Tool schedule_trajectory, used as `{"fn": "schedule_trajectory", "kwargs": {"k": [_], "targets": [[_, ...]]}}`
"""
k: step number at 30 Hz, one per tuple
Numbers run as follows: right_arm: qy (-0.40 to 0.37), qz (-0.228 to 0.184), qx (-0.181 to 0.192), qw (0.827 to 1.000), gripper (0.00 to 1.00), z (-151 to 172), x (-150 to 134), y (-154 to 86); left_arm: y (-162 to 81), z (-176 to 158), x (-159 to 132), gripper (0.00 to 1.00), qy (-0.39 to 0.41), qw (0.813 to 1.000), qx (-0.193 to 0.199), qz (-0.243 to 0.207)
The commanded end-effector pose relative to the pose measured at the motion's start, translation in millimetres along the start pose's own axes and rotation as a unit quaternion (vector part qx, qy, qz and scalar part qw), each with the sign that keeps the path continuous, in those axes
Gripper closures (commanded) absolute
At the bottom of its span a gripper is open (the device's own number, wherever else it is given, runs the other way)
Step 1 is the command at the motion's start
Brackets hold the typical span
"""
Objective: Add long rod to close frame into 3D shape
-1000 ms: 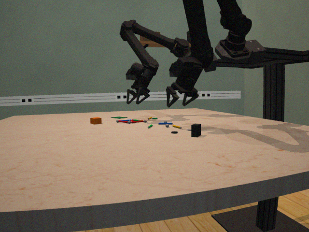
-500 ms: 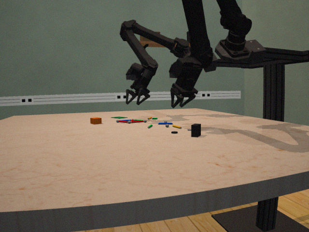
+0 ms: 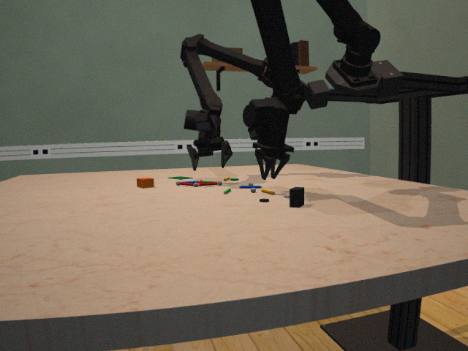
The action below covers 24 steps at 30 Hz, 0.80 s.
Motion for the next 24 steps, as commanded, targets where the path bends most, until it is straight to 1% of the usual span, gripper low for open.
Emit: {"fn": "schedule_trajectory", "kwargs": {"k": [1,4,6,8,9,11,16,17,21,23,24], "targets": [[-0.097,-0.005,0.073,0.993,0.00,12.1,-7.6,14.4,3.7,-7.2,9.1,0.68,0.034,0.999,-0.006,0.015],[-0.142,-0.037,0.124,0.981,0.00,18.5,-3.6,17.7,8.4,-6.4,8.0,0.68,0.046,0.998,-0.003,0.042],[-0.172,-0.063,0.157,0.971,0.00,22.4,-0.9,18.1,11.1,-5.8,7.3,0.68,0.053,0.997,-0.001,0.059],[-0.172,-0.063,0.157,0.971,0.00,22.4,-0.9,18.1,11.1,-5.8,7.3,0.68,0.053,0.997,-0.001,0.059],[-0.188,-0.074,0.170,0.964,0.00,24.2,-0.2,17.7,9.0,-12.4,3.9,0.68,0.057,0.996,-0.006,0.066],[-0.213,-0.102,0.199,0.951,0.00,27.0,2.4,15.9,14.3,-5.0,6.7,0.68,0.063,0.995,0.002,0.079],[-0.259,-0.182,0.261,0.912,0.00,30.6,9.5,5.5,18.1,-3.4,5.4,0.68,0.076,0.991,0.008,0.111],[-0.267,-0.199,0.272,0.903,0.00,30.6,10.9,2.4,16.3,-7.9,2.7,0.68,0.080,0.990,0.005,0.117],[-0.290,-0.270,0.307,0.865,0.00,28.6,15.8,-12.5,16.8,-7.9,1.9,0.68,0.083,0.988,0.007,0.127],[-0.295,-0.315,0.323,0.842,0.00,24.2,19.6,-24.0,16.4,-2.8,3.0,0.68,0.080,0.988,0.012,0.129],[-0.295,-0.315,0.323,0.842,0.00,24.2,19.6,-24.0,16.4,-2.8,3.0,0.68,0.080,0.988,0.012,0.129]]}}
Point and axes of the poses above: on each arm, the point where the finger pads meet when closed, its own y axis out along the fingers, its own z axis across the jaws, x = y × z, the point moved 2 cm from there along -y, back along the fingers, and after that the axes turned 11 degrees about -y, right-handed, at the moved point
